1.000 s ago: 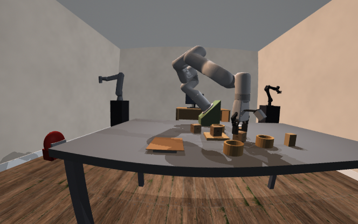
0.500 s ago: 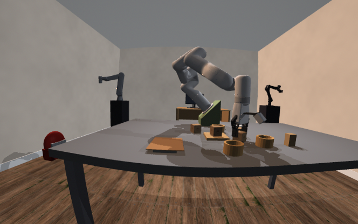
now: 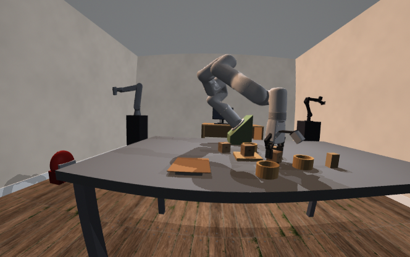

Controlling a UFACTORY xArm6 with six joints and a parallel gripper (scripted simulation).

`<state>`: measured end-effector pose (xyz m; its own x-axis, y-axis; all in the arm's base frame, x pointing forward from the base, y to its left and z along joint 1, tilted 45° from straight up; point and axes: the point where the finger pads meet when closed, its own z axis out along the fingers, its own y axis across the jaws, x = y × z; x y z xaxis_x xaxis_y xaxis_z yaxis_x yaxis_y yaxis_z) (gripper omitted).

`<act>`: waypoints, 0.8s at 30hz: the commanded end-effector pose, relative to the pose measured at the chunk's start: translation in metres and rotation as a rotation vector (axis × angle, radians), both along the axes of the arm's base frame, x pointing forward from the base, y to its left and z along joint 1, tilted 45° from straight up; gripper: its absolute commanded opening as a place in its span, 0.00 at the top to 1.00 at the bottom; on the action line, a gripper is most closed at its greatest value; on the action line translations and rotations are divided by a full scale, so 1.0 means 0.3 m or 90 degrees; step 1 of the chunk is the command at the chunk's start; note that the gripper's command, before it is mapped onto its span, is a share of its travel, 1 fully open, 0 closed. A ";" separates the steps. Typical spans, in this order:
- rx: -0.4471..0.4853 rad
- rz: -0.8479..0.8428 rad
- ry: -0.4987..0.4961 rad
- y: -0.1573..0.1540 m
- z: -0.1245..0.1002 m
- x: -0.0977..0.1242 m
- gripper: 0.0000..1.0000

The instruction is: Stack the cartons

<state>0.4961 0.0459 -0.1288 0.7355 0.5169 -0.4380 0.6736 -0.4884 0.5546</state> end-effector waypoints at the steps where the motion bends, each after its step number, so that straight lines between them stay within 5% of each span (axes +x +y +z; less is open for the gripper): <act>1: 0.001 0.001 -0.002 0.004 0.002 0.005 0.00; 17: 0.001 0.001 -0.002 0.003 0.002 0.005 0.00; 18: 0.001 0.001 -0.002 0.003 0.002 0.005 1.00; 24: 0.001 0.001 -0.002 0.003 0.002 0.005 1.00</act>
